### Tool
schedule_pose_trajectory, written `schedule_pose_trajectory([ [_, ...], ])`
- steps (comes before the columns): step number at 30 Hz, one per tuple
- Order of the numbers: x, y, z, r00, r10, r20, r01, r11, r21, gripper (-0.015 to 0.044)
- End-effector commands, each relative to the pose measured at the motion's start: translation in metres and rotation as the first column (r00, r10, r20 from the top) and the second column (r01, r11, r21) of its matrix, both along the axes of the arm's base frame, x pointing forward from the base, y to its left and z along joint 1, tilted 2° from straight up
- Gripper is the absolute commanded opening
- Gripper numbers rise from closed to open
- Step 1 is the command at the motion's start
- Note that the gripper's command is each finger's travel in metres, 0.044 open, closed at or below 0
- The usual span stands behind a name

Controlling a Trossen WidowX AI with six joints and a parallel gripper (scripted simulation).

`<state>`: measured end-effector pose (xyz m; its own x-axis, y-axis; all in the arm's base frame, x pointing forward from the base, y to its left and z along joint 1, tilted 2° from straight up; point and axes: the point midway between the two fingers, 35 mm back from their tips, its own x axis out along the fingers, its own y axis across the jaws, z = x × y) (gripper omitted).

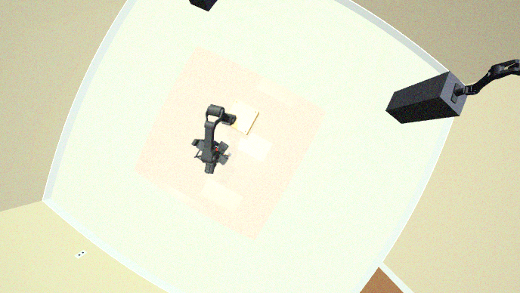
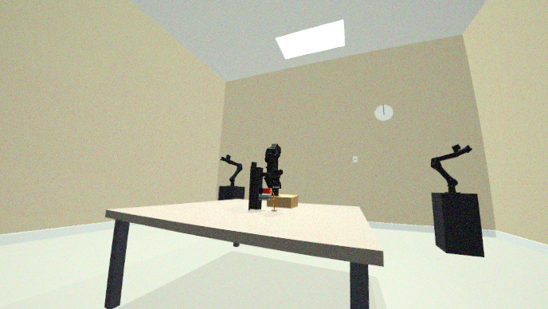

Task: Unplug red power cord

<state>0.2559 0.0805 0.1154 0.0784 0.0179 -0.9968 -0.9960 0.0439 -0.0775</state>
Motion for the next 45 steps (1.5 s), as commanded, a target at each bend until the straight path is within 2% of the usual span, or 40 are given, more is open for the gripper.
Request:
schedule_pose_trajectory([
  [1,-0.003,-0.008,-0.002,1.000,0.002,-0.011,-0.002,1.000,-0.001,0.0160],
  [30,-0.004,-0.018,-0.015,1.000,0.002,-0.011,-0.002,1.000,-0.002,0.0160],
  [33,-0.002,-0.018,-0.013,1.000,-0.002,-0.005,0.002,1.000,-0.004,0.0081],
  [42,-0.002,-0.018,-0.013,1.000,-0.002,-0.005,0.002,1.000,-0.004,0.0021],
  [43,-0.002,-0.017,-0.013,1.000,-0.002,-0.005,0.002,1.000,-0.004,0.0000],
  [45,-0.002,-0.016,-0.012,1.000,-0.002,-0.005,0.002,1.000,-0.003,0.0000],
])
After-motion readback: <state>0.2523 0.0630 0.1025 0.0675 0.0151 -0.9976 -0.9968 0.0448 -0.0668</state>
